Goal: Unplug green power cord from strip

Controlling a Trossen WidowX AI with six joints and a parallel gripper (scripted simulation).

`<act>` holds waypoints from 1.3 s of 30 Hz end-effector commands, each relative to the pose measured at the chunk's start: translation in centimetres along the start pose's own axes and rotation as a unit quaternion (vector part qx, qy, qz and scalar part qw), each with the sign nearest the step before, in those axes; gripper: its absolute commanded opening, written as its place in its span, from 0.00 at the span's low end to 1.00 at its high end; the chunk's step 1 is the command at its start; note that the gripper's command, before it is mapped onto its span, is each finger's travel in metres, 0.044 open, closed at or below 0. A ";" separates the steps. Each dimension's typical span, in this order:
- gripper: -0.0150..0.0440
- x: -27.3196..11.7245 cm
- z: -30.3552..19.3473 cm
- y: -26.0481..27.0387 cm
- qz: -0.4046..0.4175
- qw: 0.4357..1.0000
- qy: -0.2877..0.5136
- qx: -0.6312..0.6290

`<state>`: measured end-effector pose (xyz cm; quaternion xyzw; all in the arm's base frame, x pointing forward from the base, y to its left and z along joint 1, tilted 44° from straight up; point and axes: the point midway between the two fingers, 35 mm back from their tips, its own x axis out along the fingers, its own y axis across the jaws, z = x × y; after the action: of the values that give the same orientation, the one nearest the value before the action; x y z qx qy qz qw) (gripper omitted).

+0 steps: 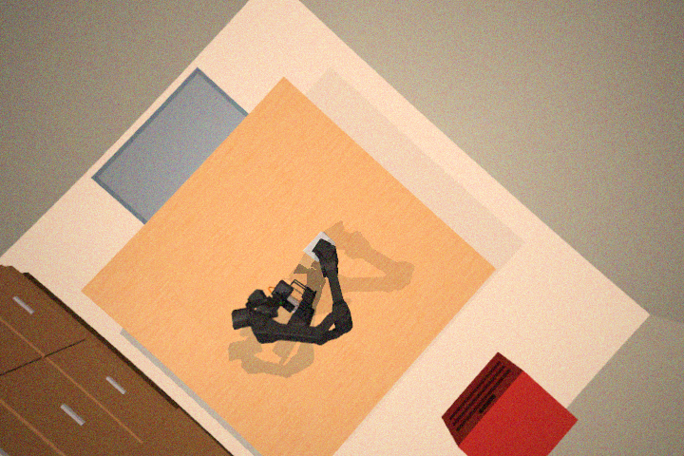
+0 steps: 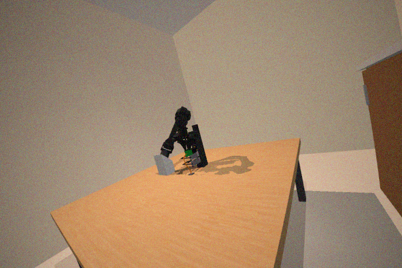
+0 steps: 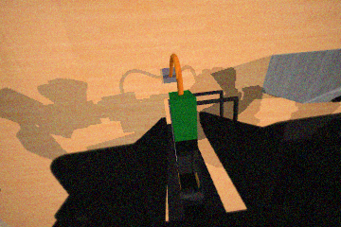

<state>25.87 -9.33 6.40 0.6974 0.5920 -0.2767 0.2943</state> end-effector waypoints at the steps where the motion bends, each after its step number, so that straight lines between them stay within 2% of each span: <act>1: 0.53 0.4 -0.1 -0.1 0.001 1.000 0.003 0.003; 7: 0.26 0.1 0.0 0.0 0.000 1.000 0.000 0.000; 28: 0.25 0.0 2.0 0.2 0.000 1.000 -0.001 0.001; 39: 0.74 0.1 1.3 0.1 0.001 1.000 0.002 0.003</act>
<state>25.94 -10.26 5.50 0.6986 0.5919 -0.2756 0.2927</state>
